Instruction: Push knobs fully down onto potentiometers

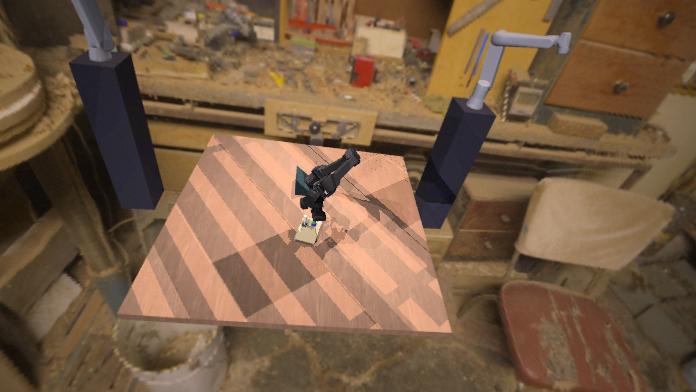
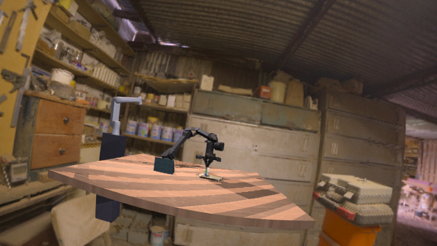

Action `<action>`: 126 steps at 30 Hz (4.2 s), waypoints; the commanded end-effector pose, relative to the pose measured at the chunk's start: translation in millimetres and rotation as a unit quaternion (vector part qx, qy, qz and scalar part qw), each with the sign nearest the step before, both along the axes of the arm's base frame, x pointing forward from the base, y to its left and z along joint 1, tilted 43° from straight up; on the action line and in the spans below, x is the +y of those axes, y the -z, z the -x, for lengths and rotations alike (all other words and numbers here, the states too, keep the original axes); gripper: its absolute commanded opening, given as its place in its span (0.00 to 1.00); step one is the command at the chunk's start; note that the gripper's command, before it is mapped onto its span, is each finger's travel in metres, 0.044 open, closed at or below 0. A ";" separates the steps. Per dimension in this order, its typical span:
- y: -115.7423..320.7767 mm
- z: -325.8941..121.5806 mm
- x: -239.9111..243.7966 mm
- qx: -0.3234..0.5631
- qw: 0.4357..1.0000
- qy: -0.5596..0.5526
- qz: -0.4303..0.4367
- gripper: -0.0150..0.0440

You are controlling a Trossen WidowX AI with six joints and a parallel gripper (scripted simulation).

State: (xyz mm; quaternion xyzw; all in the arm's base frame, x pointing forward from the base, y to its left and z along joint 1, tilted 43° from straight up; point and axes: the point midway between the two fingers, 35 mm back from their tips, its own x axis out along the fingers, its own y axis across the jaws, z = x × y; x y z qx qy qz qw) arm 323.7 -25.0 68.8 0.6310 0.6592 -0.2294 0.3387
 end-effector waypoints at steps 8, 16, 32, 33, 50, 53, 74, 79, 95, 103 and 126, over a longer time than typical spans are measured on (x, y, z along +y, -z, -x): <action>1.0 -0.4 2.8 -0.001 1.000 -0.001 -0.002 0.25; 1.6 -0.5 3.3 -0.001 1.000 -0.001 -0.002 0.25; 2.1 -0.5 3.8 -0.001 1.000 -0.001 -0.002 0.25; 2.1 -0.5 3.8 -0.001 1.000 -0.001 -0.002 0.25; 2.5 -0.5 4.2 -0.001 1.000 -0.001 -0.002 0.25; 0.8 -0.5 2.6 -0.001 1.000 -0.001 -0.002 0.25; -10.8 4.4 -13.4 0.004 1.000 0.017 0.006 0.48; -15.2 9.1 -25.9 -0.025 0.999 0.001 0.021 0.25; -14.4 5.6 -33.6 -0.203 0.957 -0.206 0.028 0.25; -13.9 4.0 -37.6 -0.288 0.908 -0.304 0.031 0.25; -12.2 -0.2 -48.9 -0.499 0.673 -0.546 0.033 0.25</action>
